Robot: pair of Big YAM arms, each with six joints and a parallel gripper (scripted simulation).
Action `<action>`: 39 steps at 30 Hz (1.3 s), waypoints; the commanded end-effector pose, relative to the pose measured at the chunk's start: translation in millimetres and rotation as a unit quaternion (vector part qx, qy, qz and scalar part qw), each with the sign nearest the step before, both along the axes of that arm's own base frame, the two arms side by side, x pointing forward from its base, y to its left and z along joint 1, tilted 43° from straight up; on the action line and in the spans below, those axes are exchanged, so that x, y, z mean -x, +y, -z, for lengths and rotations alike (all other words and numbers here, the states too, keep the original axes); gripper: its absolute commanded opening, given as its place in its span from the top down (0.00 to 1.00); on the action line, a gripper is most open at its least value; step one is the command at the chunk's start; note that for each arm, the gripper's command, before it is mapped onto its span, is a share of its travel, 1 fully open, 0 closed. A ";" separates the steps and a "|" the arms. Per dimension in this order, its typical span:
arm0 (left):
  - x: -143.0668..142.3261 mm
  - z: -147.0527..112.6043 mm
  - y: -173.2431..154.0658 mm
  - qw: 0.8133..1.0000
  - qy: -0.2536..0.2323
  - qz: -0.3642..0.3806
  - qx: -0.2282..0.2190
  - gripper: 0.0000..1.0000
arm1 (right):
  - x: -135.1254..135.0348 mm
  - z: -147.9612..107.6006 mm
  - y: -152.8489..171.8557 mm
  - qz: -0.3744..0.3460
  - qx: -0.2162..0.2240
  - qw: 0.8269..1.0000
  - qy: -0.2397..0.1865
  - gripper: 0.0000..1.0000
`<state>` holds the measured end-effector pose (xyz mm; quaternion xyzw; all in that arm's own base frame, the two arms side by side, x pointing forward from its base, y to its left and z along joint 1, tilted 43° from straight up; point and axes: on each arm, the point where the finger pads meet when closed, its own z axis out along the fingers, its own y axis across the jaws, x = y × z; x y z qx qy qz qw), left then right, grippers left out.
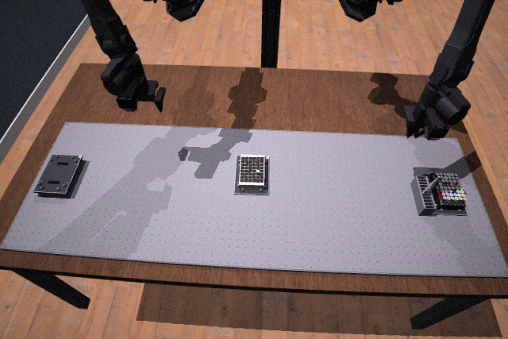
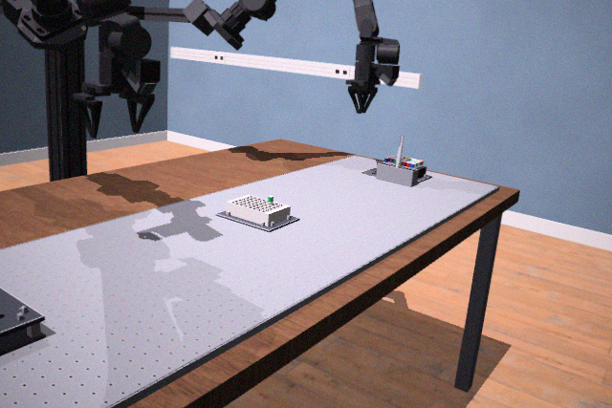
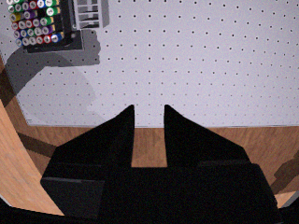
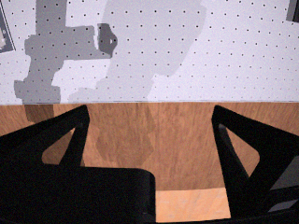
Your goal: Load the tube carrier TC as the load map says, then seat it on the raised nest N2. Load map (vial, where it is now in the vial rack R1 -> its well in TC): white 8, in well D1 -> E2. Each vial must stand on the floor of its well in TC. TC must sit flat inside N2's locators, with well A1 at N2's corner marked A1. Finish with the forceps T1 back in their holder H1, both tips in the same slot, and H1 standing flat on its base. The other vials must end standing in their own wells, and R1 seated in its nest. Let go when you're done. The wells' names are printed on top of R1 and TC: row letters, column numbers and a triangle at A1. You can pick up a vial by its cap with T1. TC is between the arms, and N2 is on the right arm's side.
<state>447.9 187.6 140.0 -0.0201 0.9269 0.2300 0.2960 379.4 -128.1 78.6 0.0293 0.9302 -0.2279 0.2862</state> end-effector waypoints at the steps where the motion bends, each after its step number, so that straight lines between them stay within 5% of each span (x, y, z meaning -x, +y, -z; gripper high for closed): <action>1: -11.1 0.0 15.5 1.000 0.013 -0.001 -0.001 0.76 | -3.8 -5.2 1.4 -0.007 0.004 1.000 -0.005 0.00; 39: -95.0 -68.5 97.9 1.000 0.010 -0.002 -0.004 0.76 | -3.8 -5.2 1.4 -0.007 0.004 1.000 -0.005 0.00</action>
